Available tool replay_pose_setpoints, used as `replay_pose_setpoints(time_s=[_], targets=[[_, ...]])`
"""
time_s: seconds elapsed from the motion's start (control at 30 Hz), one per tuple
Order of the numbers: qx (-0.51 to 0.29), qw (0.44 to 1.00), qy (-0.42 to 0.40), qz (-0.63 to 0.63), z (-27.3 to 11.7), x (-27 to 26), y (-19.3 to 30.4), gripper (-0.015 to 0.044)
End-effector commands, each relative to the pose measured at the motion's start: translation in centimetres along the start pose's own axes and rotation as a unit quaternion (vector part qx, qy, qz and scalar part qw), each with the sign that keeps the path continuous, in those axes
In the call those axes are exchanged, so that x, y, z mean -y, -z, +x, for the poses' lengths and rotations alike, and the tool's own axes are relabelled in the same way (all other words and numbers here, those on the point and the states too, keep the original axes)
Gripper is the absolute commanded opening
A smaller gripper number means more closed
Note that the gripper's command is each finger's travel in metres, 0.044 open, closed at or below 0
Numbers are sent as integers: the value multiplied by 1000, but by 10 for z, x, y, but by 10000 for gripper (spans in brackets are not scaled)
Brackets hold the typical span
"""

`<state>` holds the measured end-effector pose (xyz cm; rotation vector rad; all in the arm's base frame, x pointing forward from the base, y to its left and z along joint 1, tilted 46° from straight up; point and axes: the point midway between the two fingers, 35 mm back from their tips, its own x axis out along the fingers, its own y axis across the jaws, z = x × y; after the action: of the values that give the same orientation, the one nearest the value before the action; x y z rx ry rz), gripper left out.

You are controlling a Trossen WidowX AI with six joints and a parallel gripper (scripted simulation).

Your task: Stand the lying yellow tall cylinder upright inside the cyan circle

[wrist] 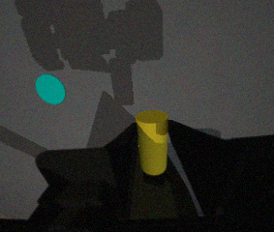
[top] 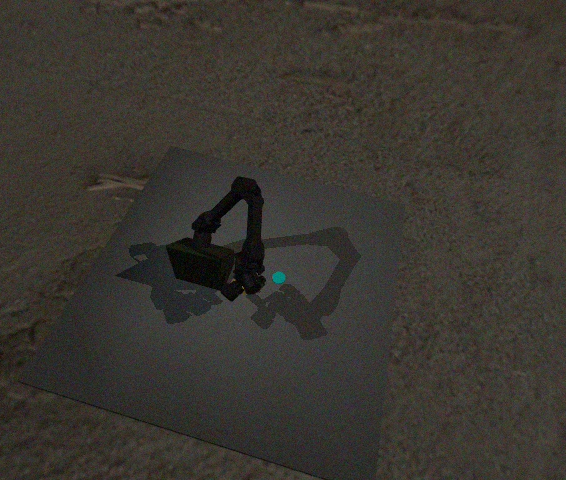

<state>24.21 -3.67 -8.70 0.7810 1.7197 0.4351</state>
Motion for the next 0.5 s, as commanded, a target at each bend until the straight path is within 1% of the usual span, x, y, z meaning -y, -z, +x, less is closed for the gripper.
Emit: replay_pose_setpoints(time_s=[0.0, 0.47], targets=[[4, 1000, 3, -6, -11, -1, -1, 105], [7, 1000, 7, -7, -18, -29, -15, 105]])
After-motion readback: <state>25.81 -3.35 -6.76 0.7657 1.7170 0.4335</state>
